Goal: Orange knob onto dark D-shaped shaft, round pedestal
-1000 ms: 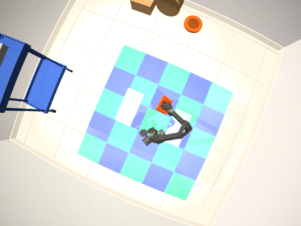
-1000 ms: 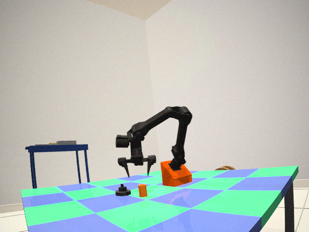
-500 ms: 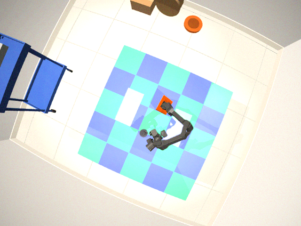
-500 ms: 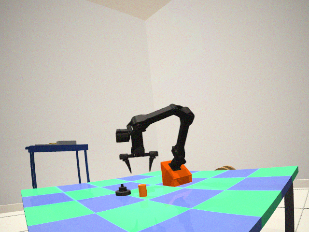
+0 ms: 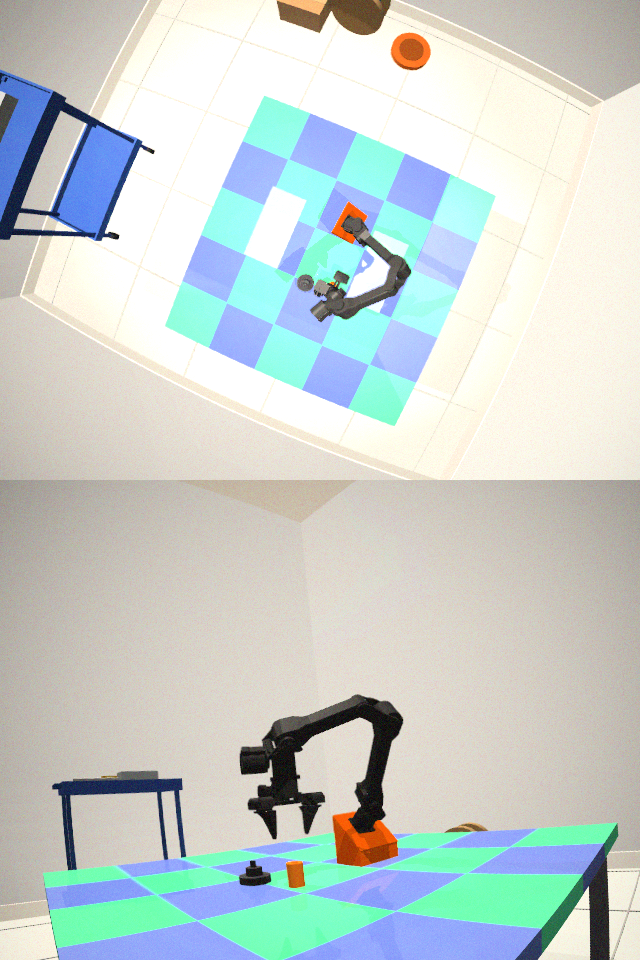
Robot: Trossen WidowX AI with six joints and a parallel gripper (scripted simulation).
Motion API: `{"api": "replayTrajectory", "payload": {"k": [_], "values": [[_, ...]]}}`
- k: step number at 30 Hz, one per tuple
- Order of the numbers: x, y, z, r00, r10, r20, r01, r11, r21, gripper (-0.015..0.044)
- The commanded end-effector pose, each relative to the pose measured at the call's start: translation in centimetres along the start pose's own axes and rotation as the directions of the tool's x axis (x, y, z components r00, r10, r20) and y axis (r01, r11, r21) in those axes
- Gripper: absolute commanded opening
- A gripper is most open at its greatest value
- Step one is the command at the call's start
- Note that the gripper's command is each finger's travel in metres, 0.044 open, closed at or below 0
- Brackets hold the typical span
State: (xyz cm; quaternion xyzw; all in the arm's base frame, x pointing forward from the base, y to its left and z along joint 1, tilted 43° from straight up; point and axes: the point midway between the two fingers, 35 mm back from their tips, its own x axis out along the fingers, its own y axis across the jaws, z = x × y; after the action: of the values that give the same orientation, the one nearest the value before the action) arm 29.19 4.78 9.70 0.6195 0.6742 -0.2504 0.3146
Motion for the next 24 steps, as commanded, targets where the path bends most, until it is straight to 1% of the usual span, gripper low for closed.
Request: {"api": "replayTrajectory", "payload": {"k": [1,3,5,10,15,24], "values": [[0.02,-0.06,0.02,1.0,-0.003,0.006,0.006,0.751,-0.66,0.044],[0.03,-0.06,0.02,1.0,-0.003,0.006,0.007,0.611,-0.792,0.044],[0.04,-0.06,0.02,1.0,-0.003,0.006,0.007,0.501,-0.865,0.044],[0.06,-0.06,0.02,1.0,-0.003,0.006,0.007,0.274,-0.962,0.044],[0.07,-0.06,0.02,1.0,-0.003,0.006,0.006,0.044,-0.999,0.044],[0.07,-0.06,0.02,1.0,-0.003,0.006,0.006,0.035,-0.999,0.044]]}}
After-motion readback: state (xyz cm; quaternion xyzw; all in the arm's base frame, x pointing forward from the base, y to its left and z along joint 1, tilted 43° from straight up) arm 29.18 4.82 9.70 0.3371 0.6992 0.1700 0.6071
